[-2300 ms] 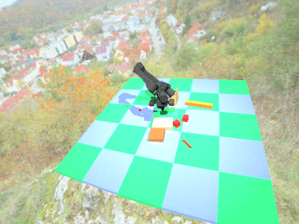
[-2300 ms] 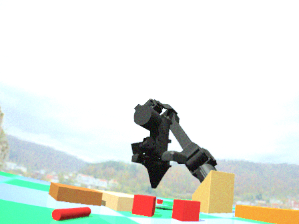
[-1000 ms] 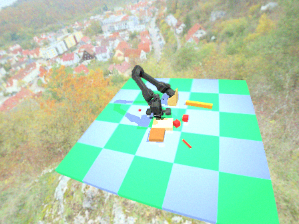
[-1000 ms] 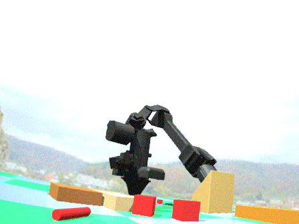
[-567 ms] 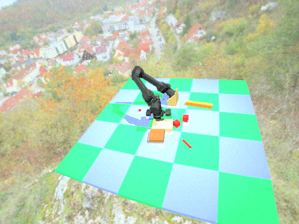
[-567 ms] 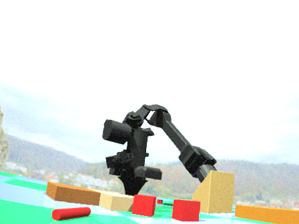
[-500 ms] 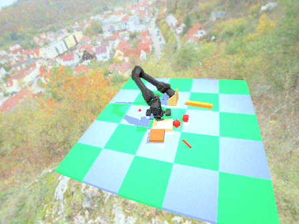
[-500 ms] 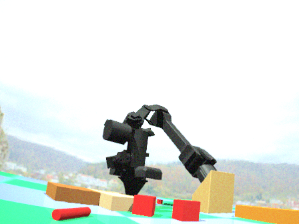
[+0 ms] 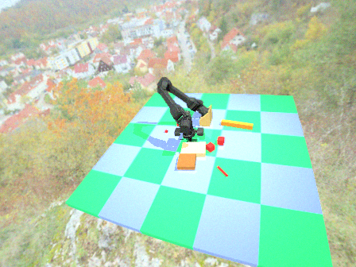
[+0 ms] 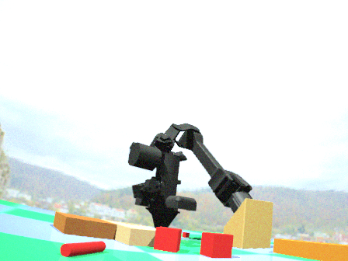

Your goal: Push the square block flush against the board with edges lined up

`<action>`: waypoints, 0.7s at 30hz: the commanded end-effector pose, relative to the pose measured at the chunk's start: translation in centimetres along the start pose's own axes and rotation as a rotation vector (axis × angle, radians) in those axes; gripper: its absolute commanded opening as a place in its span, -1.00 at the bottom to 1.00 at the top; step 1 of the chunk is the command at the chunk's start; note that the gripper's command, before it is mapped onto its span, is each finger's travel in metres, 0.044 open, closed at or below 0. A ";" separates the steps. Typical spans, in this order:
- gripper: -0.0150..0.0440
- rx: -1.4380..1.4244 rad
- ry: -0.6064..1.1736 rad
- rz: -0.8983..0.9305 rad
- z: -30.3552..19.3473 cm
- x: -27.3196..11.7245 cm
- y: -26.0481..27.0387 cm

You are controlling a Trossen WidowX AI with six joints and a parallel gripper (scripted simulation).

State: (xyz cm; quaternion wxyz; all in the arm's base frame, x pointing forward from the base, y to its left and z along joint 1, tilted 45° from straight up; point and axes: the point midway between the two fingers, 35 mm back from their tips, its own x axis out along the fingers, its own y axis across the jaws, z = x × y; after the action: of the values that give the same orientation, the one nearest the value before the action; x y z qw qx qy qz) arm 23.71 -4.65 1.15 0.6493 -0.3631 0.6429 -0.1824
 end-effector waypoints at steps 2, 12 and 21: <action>-0.49 0.000 -0.003 -0.001 -0.9 0.0 0.0; -0.49 -0.001 0.000 0.001 -1.8 -0.1 0.1; -0.49 0.000 -0.002 -0.002 -2.0 -5.4 0.0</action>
State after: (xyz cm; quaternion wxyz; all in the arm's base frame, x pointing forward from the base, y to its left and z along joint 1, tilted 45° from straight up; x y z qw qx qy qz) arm 21.47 -1.65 4.53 0.6496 -0.3674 0.6407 -0.1805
